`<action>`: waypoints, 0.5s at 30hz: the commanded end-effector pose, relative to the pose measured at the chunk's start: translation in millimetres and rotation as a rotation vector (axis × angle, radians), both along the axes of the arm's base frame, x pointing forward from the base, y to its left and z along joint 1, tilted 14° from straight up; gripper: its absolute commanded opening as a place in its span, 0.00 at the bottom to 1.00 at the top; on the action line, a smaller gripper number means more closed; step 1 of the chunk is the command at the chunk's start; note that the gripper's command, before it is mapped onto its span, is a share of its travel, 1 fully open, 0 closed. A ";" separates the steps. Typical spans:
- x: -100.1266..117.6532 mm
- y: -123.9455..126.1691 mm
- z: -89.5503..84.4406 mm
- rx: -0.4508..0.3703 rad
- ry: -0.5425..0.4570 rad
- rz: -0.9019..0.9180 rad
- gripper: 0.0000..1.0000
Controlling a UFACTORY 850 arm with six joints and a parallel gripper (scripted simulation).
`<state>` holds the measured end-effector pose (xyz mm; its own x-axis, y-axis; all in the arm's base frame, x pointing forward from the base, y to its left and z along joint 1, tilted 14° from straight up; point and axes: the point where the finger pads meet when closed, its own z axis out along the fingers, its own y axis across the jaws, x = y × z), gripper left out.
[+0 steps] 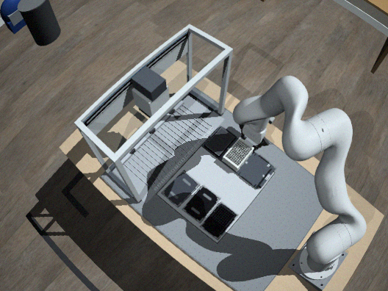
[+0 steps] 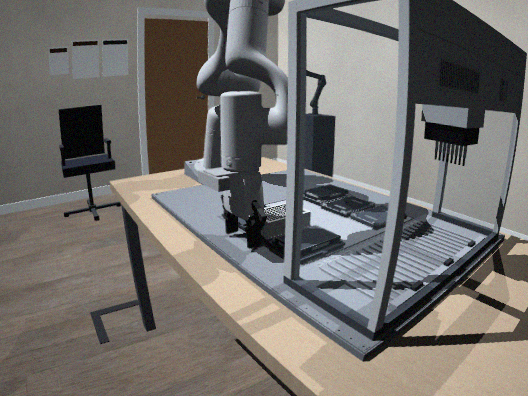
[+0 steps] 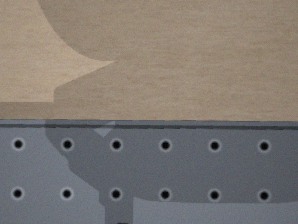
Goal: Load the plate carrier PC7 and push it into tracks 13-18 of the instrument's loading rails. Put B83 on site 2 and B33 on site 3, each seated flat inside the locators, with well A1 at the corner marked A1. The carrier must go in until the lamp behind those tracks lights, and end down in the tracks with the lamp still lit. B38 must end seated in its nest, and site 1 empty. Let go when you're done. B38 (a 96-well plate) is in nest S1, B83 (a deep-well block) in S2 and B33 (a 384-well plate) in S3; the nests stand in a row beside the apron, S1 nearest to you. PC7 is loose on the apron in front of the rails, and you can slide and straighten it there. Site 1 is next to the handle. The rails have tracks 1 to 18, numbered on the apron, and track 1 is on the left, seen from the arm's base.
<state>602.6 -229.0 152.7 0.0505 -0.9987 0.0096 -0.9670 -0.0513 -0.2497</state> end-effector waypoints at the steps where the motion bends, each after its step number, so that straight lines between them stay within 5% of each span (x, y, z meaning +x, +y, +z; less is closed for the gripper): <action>1: 1.3 -0.5 -0.2 -0.001 -0.003 0.000 1.00; 15: 1.2 2.0 -0.2 -0.001 -0.003 0.000 1.00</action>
<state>603.1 -228.1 151.2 0.0506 -0.9987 0.0096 -0.9669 -0.0514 -0.2500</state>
